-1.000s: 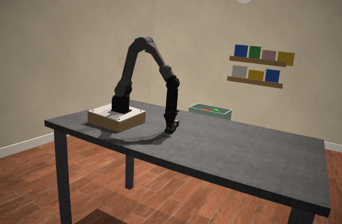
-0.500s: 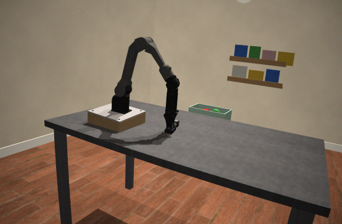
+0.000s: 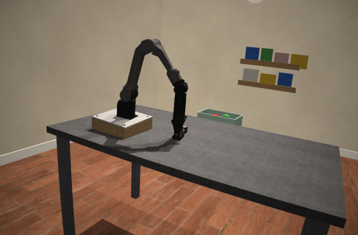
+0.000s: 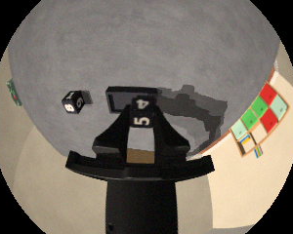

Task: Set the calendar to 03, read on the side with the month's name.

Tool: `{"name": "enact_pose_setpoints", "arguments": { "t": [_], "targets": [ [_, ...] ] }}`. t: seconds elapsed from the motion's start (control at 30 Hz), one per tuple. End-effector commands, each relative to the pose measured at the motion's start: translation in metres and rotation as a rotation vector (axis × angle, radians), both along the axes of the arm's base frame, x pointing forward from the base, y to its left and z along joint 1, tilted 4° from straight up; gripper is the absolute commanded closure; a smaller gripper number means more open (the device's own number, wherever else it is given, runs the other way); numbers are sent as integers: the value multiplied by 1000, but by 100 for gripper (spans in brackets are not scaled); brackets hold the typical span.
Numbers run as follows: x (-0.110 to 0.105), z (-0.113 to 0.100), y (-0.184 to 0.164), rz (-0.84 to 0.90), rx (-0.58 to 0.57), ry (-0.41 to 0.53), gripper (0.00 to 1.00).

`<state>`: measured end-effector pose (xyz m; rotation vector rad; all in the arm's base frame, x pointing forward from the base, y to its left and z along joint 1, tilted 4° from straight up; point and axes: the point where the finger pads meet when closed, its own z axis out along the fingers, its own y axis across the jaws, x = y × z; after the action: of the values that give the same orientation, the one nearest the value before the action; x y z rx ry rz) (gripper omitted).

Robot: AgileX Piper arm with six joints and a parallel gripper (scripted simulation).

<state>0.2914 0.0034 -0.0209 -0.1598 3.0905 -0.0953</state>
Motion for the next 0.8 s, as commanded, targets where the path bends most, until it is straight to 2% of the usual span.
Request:
{"name": "enact_pose_setpoints", "arguments": {
  "t": [0.0, 0.77],
  "targets": [
    [-1, -2, -1, 0, -1, 2, 66],
    [0, -8, -1, 0, -1, 0, 66]
  ]
}}
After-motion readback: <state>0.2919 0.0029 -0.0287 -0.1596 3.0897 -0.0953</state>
